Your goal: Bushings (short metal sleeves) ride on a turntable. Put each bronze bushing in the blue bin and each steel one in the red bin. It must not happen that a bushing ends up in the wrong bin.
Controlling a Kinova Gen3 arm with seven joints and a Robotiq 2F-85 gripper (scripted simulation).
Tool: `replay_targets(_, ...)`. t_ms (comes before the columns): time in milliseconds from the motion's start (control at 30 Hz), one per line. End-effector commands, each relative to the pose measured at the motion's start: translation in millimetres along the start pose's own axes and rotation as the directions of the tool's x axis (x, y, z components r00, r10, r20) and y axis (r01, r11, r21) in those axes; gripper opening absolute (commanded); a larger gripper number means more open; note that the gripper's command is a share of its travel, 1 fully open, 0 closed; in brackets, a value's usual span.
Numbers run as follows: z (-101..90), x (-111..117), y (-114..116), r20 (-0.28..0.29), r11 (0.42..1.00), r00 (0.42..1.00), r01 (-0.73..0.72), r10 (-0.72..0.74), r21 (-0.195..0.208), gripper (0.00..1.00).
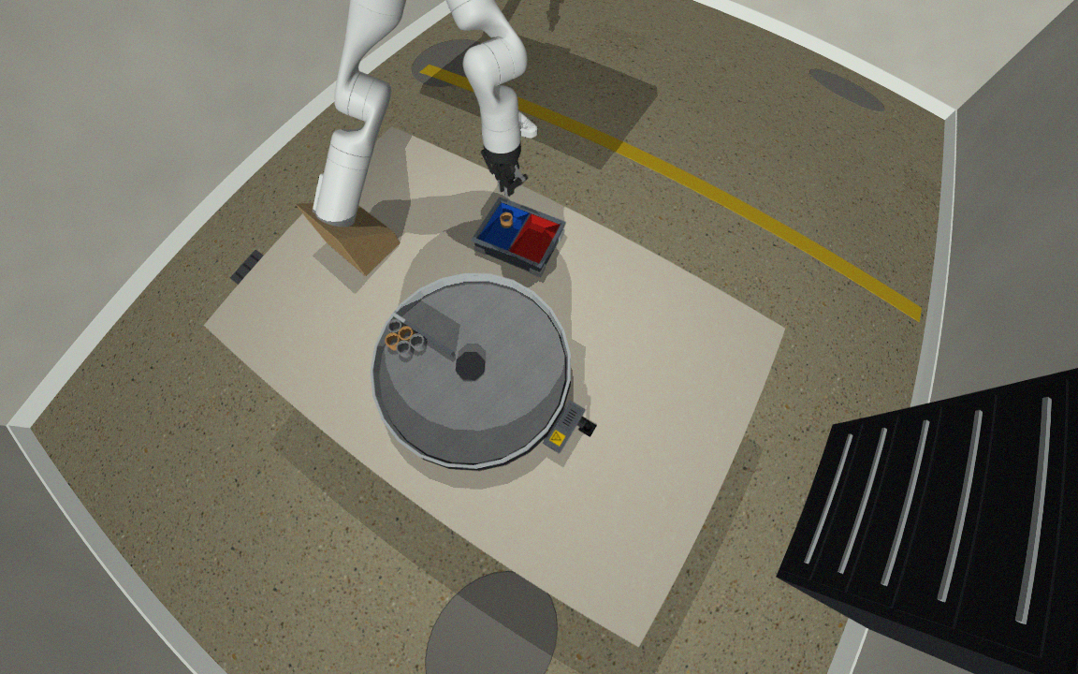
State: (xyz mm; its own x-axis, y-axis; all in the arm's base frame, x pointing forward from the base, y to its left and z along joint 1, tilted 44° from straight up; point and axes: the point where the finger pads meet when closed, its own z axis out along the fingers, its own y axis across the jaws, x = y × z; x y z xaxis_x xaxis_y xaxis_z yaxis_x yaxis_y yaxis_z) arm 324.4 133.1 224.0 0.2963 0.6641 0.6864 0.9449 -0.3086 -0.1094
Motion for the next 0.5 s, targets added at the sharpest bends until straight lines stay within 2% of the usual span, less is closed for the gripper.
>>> replay_targets(0,-3.3,-1.8,3.2,0.004,1.000,1.000,-0.004,0.004,-0.013,0.16)
replay_targets(33,-1.0,-0.4,1.0,0.001,1.000,1.000,-0.001,0.001,-0.004,0.16)
replay_targets(467,-1.0,-0.4,1.0,0.001,1.000,1.000,-0.001,0.001,-0.004,0.16)
